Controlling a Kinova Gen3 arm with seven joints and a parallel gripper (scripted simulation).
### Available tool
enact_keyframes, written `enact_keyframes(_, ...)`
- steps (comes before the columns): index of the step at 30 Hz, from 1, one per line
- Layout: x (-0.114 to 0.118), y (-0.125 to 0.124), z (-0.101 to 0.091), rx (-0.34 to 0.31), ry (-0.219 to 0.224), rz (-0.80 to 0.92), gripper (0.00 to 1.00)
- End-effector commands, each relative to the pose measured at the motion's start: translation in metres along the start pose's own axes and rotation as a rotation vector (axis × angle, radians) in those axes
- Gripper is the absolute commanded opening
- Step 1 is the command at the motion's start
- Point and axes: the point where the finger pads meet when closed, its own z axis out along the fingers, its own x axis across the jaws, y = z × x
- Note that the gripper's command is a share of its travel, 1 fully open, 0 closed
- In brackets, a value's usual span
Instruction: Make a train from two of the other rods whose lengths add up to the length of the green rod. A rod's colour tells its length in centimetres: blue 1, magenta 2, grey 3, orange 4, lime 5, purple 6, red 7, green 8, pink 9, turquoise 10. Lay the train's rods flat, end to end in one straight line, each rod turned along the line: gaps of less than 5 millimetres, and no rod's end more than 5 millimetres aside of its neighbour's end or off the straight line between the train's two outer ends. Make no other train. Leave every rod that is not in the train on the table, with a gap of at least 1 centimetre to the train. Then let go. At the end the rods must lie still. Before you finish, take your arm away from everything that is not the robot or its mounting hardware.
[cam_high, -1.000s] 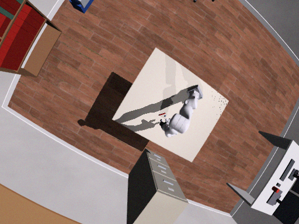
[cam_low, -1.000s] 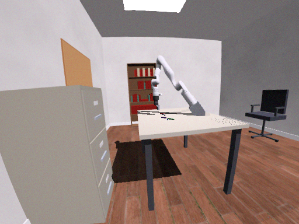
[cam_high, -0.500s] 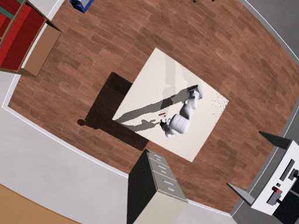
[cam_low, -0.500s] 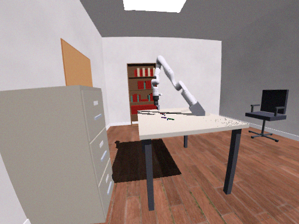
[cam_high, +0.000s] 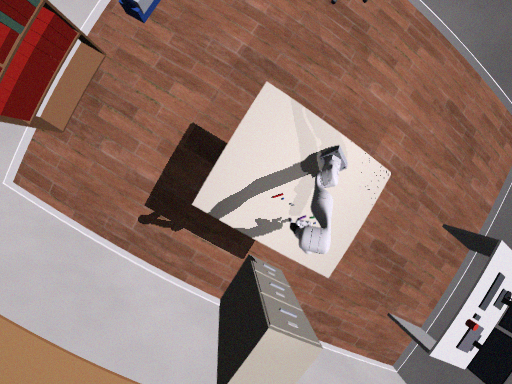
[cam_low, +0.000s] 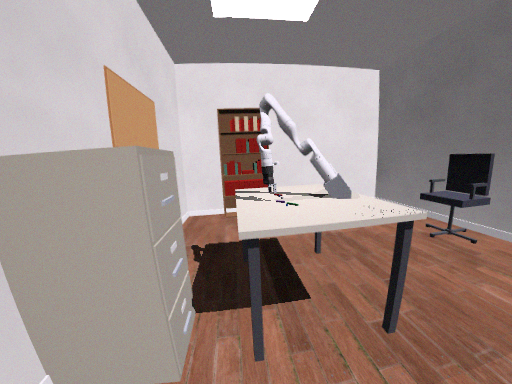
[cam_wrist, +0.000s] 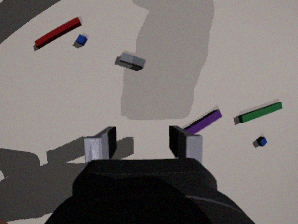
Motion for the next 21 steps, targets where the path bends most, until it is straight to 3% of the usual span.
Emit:
enact_keyframes(1,0.039,0.016,0.007,0.010,-0.012,-0.118,1.00)
enact_keyframes(11,0.139,0.043,-0.004,-0.038,-0.029,-0.357,1.00)
enact_keyframes(21,0.148,0.044,-0.006,-0.044,-0.030,-0.375,1.00)
